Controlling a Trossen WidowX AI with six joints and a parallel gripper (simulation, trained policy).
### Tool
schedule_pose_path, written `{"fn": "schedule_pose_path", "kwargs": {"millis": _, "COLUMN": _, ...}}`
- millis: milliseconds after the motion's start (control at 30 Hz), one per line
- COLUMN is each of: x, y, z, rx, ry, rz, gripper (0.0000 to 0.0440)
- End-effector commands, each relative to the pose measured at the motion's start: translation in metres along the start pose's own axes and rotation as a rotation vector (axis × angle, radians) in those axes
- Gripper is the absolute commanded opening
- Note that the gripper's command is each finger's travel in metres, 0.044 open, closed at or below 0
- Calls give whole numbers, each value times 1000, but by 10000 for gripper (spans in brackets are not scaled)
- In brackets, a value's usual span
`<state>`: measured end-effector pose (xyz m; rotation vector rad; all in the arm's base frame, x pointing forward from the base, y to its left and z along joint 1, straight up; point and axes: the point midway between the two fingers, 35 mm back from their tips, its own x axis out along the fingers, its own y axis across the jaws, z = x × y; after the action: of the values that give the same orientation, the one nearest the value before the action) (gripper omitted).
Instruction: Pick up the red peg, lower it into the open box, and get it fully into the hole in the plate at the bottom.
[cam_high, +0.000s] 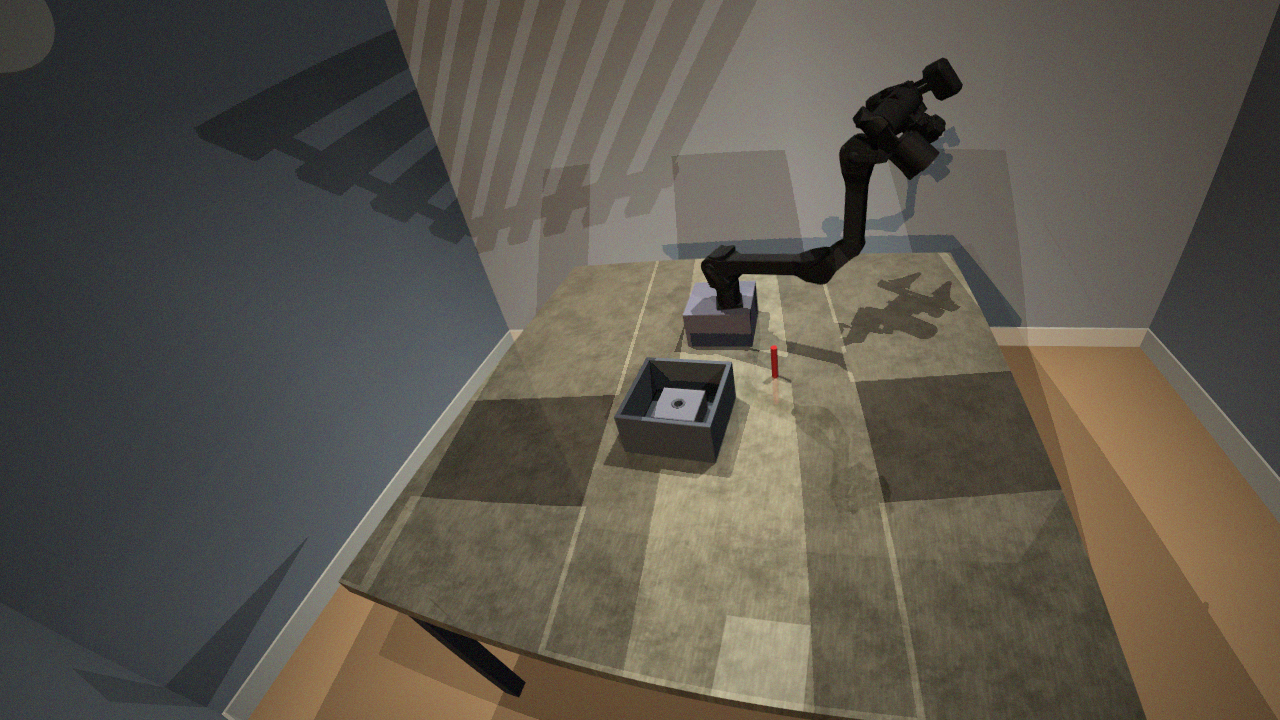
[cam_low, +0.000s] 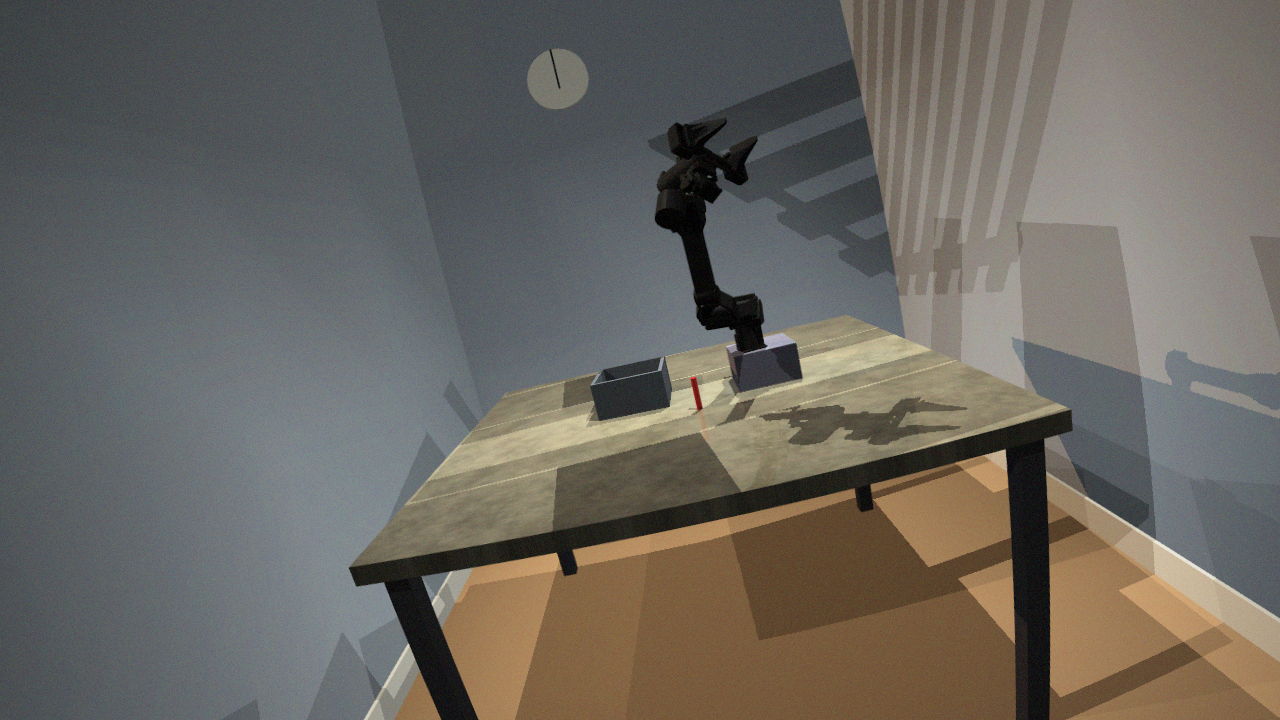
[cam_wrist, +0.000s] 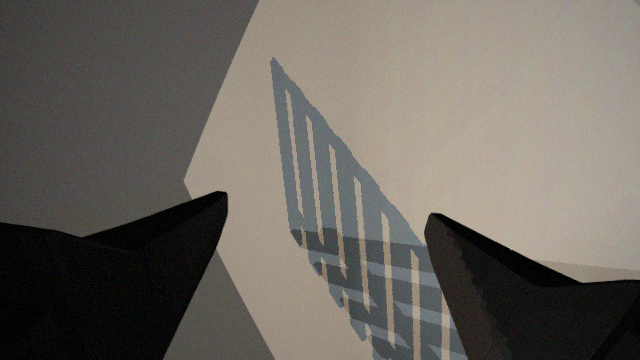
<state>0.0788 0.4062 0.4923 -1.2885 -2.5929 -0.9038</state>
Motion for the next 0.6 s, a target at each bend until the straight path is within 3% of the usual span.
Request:
{"fn": "schedule_pose_path", "kwargs": {"millis": 0, "x": 1, "y": -3, "z": -7, "rx": -31, "ry": 15, "rz": -3, "gripper": 415}}
{"fn": "schedule_pose_path", "kwargs": {"millis": 67, "x": 3, "y": -11, "z": -22, "rx": -91, "ry": 51, "rz": -12, "gripper": 440}}
{"fn": "schedule_pose_path", "kwargs": {"millis": 567, "x": 6, "y": -111, "z": -158, "rx": -455, "ry": 409, "rz": -131, "gripper": 440}}
